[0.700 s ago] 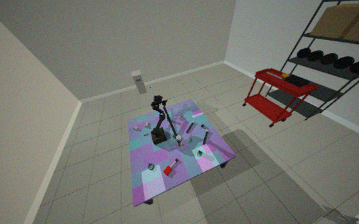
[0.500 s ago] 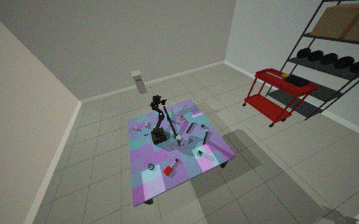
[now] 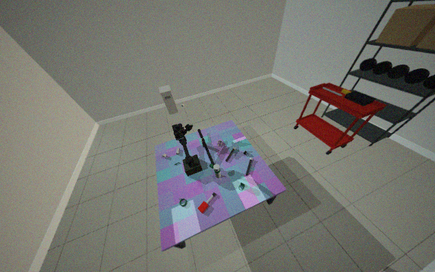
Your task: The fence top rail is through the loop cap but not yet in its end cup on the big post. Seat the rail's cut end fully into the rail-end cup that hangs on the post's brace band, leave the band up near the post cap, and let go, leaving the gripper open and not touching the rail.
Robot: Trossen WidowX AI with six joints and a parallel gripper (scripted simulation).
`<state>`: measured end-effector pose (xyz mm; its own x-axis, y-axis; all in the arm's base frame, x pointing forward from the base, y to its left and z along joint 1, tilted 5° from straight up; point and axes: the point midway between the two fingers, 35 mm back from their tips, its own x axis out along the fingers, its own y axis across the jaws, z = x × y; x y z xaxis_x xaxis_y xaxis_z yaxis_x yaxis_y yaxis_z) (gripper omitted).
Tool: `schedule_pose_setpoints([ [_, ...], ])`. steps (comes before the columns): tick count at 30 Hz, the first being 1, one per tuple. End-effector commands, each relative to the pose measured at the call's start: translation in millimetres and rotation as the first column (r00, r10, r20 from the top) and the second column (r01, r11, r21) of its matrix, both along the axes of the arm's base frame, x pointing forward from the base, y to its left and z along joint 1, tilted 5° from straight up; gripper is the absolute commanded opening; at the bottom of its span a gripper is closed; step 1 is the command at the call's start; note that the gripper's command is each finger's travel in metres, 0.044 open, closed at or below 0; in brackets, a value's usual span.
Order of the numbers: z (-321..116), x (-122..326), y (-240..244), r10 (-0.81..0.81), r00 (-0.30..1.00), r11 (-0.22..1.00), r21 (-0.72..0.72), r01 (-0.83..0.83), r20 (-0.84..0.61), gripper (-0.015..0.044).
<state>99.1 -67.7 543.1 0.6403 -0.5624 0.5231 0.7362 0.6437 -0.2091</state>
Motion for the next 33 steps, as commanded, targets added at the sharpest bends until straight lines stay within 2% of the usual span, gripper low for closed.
schedule_pose_setpoints([
  [1, -23, 4, -37, 0.084, 0.996, 0.982, 0.166, -0.088, 0.032, 0.0440],
  [9, -106, 59, -87, 0.280, 0.960, 0.820, 0.526, -0.224, -0.028, 0.0440],
  [14, -165, 106, -79, 0.442, 0.890, 0.667, 0.705, -0.241, -0.113, 0.0440],
  [18, -219, 135, -57, 0.561, 0.797, 0.569, 0.804, -0.174, -0.225, 0.0440],
  [24, -301, 156, -5, 0.725, 0.548, 0.503, 0.864, -0.009, -0.417, 0.0440],
  [30, -372, 140, 50, 0.792, 0.178, 0.566, 0.811, 0.145, -0.585, 0.0440],
  [33, -378, 137, 55, 0.790, 0.132, 0.580, 0.799, 0.157, -0.599, 0.0440],
])
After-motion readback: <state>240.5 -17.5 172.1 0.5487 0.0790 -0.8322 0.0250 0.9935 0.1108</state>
